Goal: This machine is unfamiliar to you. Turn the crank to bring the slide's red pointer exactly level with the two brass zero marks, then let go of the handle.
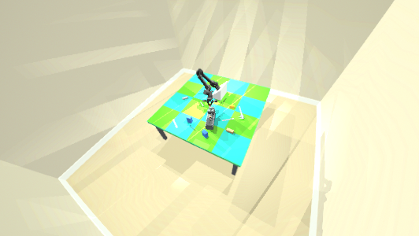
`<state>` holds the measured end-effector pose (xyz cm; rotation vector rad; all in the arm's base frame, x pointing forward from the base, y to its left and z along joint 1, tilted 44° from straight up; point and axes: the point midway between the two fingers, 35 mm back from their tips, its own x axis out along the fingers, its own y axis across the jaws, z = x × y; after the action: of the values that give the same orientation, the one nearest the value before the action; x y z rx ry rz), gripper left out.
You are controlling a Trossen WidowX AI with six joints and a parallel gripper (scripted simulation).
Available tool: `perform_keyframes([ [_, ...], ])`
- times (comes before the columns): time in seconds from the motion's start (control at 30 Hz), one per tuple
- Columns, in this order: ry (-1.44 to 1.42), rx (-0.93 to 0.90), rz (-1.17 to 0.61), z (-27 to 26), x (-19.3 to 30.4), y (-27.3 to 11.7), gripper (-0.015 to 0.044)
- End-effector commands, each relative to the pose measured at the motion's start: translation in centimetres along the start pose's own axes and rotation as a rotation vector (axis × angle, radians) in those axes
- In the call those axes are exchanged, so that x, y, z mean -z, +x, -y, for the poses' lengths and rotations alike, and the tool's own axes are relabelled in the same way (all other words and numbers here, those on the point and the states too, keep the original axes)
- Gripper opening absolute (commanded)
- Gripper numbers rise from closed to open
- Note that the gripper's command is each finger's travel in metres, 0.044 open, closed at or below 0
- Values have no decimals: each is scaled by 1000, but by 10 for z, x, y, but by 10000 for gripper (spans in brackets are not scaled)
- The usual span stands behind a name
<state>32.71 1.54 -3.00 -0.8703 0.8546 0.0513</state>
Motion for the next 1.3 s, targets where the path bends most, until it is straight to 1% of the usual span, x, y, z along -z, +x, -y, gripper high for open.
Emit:
perform_keyframes([
  [0.0, 4, 5, -11, 2, 7, 7, 0],
  [0.7, 4, 5, -11, -11, 23, 22, 0],
  [1.27, 4, 5, -11, -28, 27, 27, 0],
])
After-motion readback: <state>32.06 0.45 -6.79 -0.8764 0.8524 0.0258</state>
